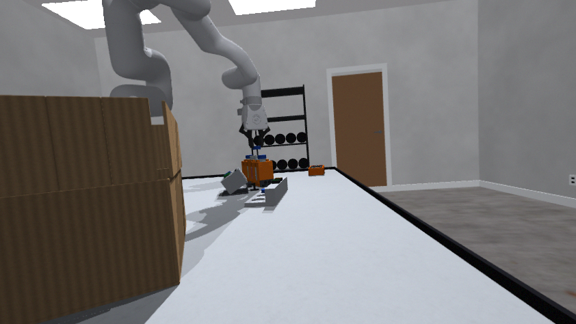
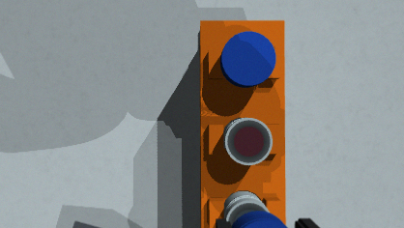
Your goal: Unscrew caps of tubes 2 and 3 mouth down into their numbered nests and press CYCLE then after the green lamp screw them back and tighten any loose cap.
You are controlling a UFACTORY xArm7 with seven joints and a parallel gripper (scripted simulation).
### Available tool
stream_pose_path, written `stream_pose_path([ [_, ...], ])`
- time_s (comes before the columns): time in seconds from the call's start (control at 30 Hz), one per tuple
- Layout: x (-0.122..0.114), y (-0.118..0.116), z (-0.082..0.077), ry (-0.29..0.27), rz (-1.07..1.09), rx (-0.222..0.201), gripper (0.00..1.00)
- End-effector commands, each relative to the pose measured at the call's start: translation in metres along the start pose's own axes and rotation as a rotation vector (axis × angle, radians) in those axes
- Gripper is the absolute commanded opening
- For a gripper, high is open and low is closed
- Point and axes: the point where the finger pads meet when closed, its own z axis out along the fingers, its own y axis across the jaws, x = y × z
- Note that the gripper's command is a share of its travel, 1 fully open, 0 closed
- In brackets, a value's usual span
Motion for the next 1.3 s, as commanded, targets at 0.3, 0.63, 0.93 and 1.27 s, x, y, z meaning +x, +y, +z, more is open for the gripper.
stream_pose_path([
  [0.3,-0.058,-0.019,-0.002,-0.004,-0.588,-0.001,0.0],
  [0.63,-0.105,-0.035,-0.002,-0.001,-0.942,-0.003,0.0],
  [0.93,-0.173,-0.058,-0.002,-0.002,-0.942,-0.003,0.0],
  [1.27,-0.236,-0.08,-0.002,-0.002,-0.942,-0.002,0.0],
])
